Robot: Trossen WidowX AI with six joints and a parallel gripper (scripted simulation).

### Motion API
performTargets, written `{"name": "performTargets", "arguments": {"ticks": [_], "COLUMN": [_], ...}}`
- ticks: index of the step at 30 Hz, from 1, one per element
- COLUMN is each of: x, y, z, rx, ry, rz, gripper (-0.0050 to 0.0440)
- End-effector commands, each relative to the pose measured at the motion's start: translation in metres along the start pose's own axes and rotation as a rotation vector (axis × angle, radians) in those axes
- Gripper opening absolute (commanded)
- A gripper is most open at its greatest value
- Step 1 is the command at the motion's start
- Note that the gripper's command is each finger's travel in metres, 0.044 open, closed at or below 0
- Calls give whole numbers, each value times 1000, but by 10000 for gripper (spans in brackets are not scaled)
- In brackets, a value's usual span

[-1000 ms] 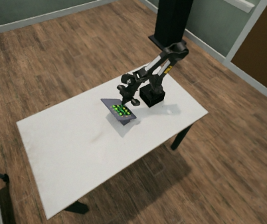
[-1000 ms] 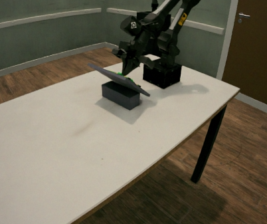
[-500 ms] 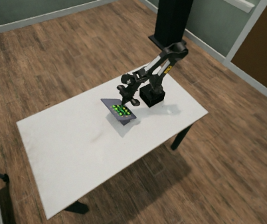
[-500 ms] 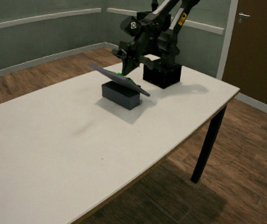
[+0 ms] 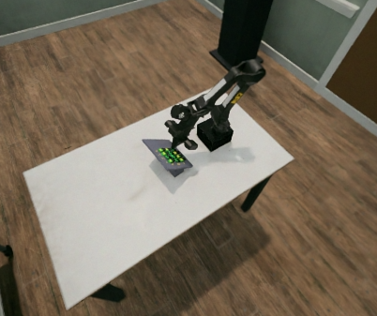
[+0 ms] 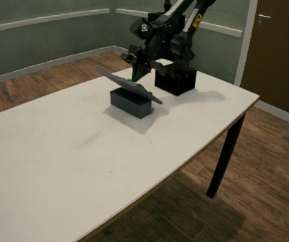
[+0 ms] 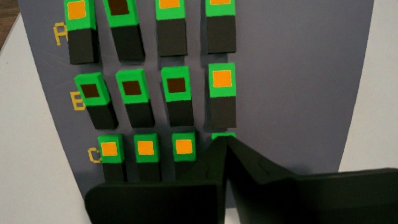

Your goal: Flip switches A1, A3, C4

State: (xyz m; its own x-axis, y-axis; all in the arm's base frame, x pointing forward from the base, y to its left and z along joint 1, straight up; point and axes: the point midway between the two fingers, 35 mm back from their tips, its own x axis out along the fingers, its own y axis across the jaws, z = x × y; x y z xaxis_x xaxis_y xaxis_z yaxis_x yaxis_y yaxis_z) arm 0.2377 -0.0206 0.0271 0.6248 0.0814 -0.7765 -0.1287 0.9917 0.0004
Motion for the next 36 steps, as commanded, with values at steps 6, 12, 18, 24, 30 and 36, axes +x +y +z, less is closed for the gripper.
{"name": "performTargets", "arguments": {"ticks": [6,12,18,24,30,36], "x": [2,3,-3,-39,-55,-66], "y": [0,0,-3,-8,-6,-2], "z": [-1,-1,9,19,15,6], "rx": [4,4,-5,-19,-17,-9], "ry": [2,3,-23,-74,-72,-51], "rz": [-2,-3,-5,-20,-19,-9], "gripper": [-50,-50,-50,-50,-50,-50]}}
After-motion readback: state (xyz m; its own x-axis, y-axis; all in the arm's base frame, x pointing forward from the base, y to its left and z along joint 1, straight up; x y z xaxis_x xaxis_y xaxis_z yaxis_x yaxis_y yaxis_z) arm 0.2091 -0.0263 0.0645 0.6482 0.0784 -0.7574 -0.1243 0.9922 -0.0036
